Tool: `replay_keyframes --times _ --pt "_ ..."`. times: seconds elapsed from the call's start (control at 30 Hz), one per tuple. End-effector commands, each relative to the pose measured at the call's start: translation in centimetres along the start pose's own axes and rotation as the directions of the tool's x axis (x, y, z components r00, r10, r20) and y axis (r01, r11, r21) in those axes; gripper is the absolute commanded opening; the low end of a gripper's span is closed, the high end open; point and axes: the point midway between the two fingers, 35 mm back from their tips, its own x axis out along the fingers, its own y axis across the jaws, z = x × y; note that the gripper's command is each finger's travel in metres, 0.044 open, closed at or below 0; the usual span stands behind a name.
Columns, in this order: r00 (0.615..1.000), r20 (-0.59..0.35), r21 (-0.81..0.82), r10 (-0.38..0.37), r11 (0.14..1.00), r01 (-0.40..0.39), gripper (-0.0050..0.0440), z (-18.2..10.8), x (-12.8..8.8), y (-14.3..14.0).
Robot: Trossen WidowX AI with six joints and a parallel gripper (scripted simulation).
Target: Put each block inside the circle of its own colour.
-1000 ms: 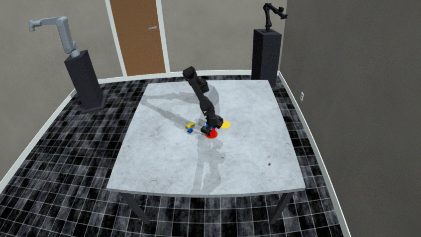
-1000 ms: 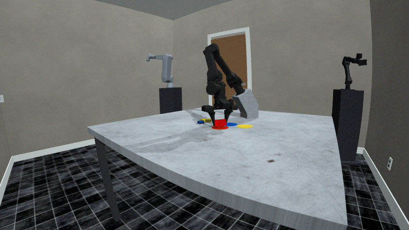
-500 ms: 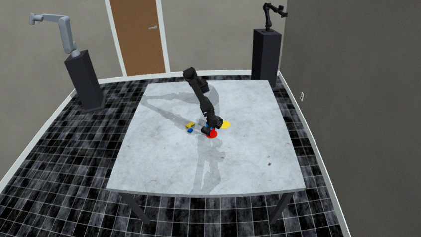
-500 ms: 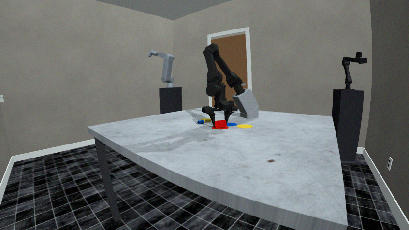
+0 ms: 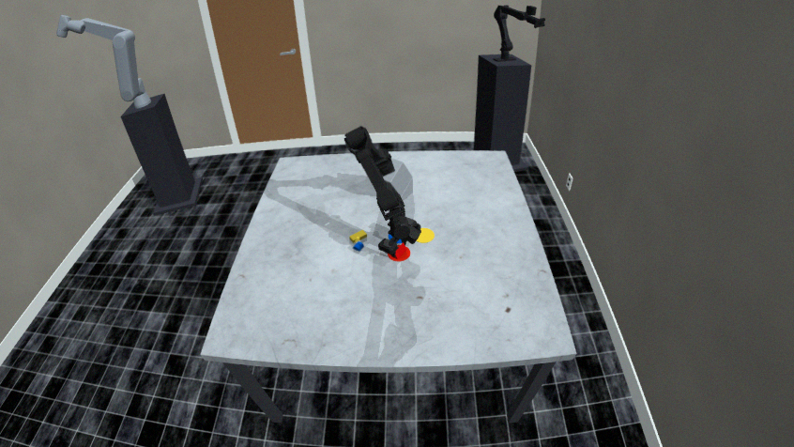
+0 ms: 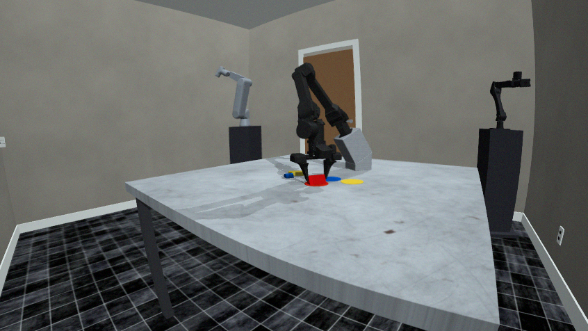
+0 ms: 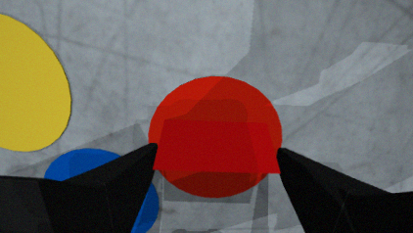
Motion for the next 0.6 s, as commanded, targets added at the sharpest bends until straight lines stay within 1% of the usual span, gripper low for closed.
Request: replay_keyframes --times 0.0,0.1,0.17,0.23,0.3,0.33,0.37,0.43,0.47,0.5,0.57 --pt "1.0 0.014 0.007 -0.015 1.0 0.014 0.036 0.2 -0.6 -0.5" --pt "1.0 0.014 0.007 -0.015 1.0 0.014 0.036 0.2 -0.6 -0.5" --pt "0.999 0.025 0.017 -0.03 0.999 0.03 0.036 0.6 -1.7 -1.1" --pt "0.999 0.025 0.017 -0.028 0.999 0.028 0.036 0.8 -3.5 -1.2" --pt "0.999 0.025 0.018 -0.026 1.0 0.026 0.036 0.9 -6.6 -1.1" --pt "0.998 0.047 0.033 -0.046 0.998 0.044 0.036 1.3 -8.3 -1.5" --pt "0.998 0.043 0.029 -0.041 0.999 0.04 0.036 1.1 -9.0 -1.4" --pt "0.998 0.043 0.029 -0.041 0.999 0.04 0.036 1.1 -9.0 -1.4" --pt "0.999 0.026 0.018 -0.025 1.0 0.024 0.036 0.6 -9.8 -1.0" --pt "0.999 0.026 0.018 -0.025 1.0 0.024 0.036 0.4 -10.9 -0.9" --pt "0.999 0.026 0.017 -0.025 1.0 0.024 0.036 0.2 -12.0 -0.8"
